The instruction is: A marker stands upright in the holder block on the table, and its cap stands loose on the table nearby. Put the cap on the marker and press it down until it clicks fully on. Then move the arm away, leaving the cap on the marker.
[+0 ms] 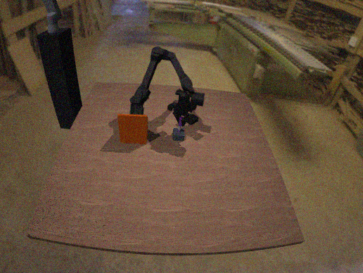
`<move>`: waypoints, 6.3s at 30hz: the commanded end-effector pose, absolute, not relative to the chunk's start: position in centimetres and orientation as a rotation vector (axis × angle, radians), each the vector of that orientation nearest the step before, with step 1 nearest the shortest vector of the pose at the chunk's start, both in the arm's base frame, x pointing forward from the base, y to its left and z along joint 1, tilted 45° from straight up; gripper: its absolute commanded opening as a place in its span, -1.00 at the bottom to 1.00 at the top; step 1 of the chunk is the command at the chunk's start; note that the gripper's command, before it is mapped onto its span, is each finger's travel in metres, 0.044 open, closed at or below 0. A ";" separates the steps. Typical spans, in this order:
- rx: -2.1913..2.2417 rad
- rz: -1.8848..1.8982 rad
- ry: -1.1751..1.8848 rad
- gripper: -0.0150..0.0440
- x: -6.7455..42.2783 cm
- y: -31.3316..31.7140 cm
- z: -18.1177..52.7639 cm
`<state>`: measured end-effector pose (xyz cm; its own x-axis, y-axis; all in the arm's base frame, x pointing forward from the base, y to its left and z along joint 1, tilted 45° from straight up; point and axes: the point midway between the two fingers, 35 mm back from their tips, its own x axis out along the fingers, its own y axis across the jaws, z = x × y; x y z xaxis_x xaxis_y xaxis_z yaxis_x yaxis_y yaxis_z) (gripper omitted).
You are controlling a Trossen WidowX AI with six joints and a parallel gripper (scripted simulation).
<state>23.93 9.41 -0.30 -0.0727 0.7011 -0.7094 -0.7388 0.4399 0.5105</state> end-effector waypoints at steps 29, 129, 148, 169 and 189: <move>-0.044 1.209 1.153 -0.49 23.0 13.7 -3.8; -0.044 1.209 1.153 -0.49 23.0 13.7 -3.9; -0.044 1.209 1.153 -0.49 23.0 13.7 -3.9; -0.044 1.209 1.153 -0.49 23.0 13.7 -3.9; -0.044 1.209 1.153 -0.49 23.1 13.7 -3.9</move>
